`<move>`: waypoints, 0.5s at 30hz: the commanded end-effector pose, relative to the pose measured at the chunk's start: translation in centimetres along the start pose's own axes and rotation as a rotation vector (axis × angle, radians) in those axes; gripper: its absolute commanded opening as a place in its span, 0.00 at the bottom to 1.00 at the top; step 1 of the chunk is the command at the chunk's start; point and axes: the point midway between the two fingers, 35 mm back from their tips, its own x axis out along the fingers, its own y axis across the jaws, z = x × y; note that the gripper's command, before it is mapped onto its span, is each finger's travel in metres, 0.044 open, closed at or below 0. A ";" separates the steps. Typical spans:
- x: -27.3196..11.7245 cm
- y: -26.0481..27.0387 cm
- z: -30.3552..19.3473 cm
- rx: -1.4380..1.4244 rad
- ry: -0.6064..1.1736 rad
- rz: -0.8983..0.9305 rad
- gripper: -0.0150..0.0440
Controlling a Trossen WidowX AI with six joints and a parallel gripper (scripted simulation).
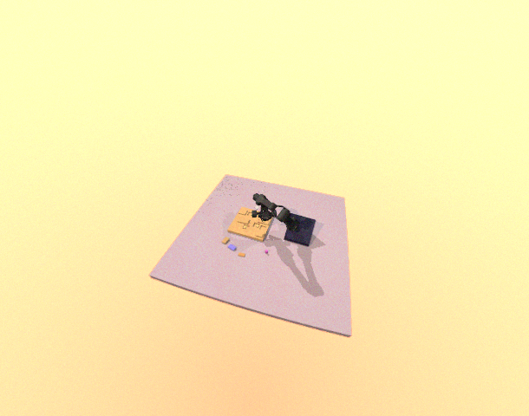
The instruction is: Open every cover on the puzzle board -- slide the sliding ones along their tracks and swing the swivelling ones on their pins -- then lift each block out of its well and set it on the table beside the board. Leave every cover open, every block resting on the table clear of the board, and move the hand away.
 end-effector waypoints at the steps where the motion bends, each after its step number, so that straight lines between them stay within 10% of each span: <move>1: -1.1 0.0 0.0 -0.006 0.006 -0.001 0.39; 15: -1.5 -3.0 1.9 -0.004 0.023 0.008 0.39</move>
